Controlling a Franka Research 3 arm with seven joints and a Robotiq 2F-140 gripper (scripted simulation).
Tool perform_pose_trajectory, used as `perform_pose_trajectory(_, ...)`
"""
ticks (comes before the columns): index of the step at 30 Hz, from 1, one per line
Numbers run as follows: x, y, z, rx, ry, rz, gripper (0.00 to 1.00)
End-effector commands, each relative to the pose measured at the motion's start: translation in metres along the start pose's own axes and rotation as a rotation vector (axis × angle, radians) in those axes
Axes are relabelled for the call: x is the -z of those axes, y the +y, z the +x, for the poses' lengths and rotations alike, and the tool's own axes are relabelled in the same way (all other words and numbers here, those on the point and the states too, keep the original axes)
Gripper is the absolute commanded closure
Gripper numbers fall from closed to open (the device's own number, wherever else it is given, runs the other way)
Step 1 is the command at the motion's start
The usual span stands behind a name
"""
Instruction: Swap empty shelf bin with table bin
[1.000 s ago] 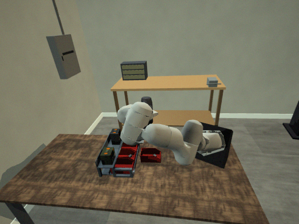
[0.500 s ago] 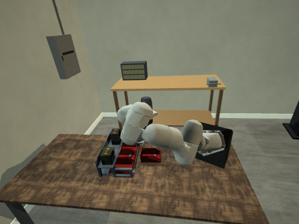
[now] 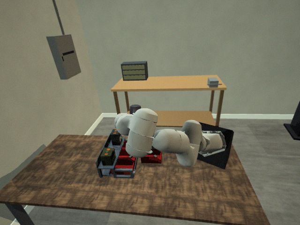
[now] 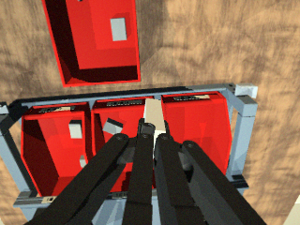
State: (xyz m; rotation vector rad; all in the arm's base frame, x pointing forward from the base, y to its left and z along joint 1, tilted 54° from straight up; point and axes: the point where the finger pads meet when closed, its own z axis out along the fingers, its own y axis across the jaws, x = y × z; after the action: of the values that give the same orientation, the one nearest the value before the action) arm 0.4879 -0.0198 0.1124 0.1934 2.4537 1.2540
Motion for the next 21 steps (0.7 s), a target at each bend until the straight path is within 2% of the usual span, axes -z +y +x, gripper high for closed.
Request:
perform_pose_trajectory(1,-0.009,0.043,-0.017,-0.279,0.003,0.018,1.0)
perform_pose_trajectory(5,-0.015,0.072,-0.024,-0.316,-0.005,-0.005,1.0)
perform_pose_trajectory(11,-0.016,0.078,-0.025,-0.384,-0.01,-0.016,1.0)
perform_pose_trajectory(12,-0.016,0.078,-0.025,-0.449,-0.014,-0.016,0.43)
perform_pose_trajectory(21,-0.016,0.078,-0.025,-0.683,-0.023,-0.006,0.43)
